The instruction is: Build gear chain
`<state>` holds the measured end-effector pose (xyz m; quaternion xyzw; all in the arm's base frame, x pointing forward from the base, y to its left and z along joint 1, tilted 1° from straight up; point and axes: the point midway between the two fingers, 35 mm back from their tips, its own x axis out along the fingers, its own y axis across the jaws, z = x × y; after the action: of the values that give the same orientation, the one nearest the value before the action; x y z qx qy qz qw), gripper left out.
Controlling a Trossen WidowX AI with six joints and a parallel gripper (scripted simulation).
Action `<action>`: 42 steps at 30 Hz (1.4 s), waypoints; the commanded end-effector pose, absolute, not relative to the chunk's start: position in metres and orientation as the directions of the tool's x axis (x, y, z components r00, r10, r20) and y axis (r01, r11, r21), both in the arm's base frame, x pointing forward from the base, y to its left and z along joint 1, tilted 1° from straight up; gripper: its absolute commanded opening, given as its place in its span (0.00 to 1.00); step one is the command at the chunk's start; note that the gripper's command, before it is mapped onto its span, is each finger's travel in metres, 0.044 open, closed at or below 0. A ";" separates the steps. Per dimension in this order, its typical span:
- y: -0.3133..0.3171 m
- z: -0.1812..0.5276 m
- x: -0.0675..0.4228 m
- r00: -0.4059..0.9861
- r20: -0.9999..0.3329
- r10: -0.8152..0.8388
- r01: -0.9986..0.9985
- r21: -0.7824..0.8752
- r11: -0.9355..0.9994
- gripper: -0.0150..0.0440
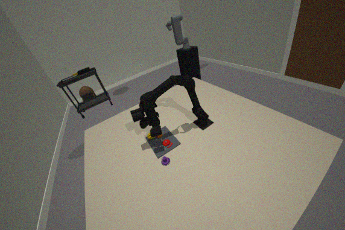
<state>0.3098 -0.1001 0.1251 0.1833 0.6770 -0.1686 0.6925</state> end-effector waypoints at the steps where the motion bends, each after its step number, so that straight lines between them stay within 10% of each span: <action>1: -0.100 0.125 0.309 0.024 -1.000 0.015 0.478 0.025 0.878 0.25; 26: -0.100 0.105 0.309 0.024 -1.000 0.015 0.272 0.021 0.962 0.25; 42: -0.099 0.083 0.310 0.024 -1.000 0.015 0.549 0.026 0.836 0.25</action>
<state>0.3116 -0.1001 0.0891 0.1859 0.6748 -0.1716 0.6933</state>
